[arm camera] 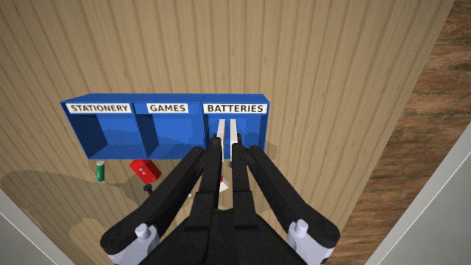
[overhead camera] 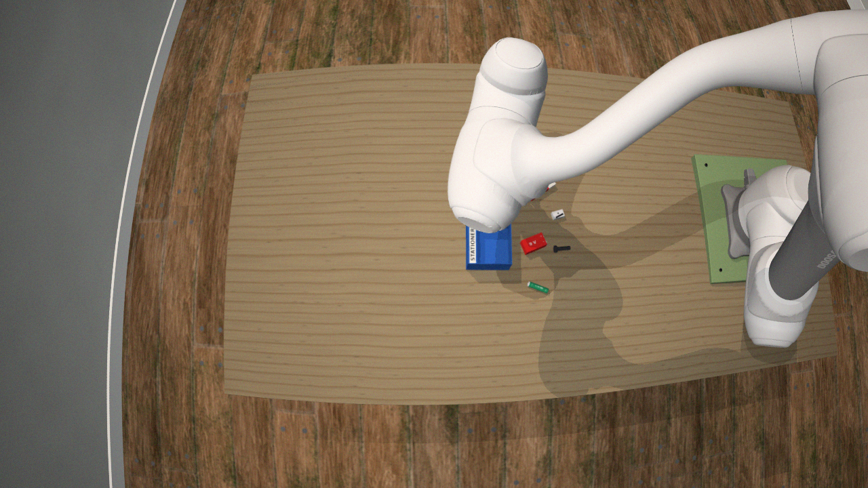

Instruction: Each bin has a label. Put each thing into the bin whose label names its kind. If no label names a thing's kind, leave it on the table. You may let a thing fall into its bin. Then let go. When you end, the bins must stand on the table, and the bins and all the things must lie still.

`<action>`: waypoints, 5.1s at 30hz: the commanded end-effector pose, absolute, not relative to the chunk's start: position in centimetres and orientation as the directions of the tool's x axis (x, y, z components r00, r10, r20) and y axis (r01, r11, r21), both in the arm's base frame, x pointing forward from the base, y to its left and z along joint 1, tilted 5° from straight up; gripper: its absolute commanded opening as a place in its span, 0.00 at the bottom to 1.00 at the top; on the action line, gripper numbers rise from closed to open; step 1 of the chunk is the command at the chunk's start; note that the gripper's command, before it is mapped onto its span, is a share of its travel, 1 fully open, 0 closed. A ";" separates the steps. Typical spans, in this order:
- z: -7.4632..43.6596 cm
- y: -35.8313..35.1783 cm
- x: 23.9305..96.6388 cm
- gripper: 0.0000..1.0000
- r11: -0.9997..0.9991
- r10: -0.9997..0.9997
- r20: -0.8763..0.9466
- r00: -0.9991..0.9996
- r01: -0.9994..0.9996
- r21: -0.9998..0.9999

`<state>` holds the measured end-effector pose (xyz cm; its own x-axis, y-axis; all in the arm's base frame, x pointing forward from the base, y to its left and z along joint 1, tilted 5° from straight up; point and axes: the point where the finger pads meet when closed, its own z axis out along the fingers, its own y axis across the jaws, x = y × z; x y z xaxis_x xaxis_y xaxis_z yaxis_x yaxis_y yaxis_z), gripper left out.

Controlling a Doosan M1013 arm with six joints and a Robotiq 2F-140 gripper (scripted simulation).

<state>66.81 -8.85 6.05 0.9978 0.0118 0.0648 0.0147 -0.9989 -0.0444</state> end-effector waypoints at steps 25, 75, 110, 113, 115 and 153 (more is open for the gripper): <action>7.0 -8.9 66.7 0.05 -0.999 0.012 0.065 0.998 0.015 -0.045; 11.6 -0.7 66.4 0.05 -0.999 0.012 0.065 0.998 0.015 -0.045; 6.4 -0.5 66.8 0.05 -0.999 0.012 0.065 0.998 0.015 -0.045; 6.4 -0.5 66.8 0.05 -0.999 0.012 0.065 0.998 0.015 -0.045; 6.4 -0.5 66.8 0.05 -0.999 0.012 0.065 0.998 0.015 -0.045; 7.5 -0.5 66.7 0.05 -0.999 0.012 0.065 0.998 0.015 -0.045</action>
<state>66.70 -0.51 7.36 0.9978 0.0118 0.0648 0.0147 -0.9989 -0.0444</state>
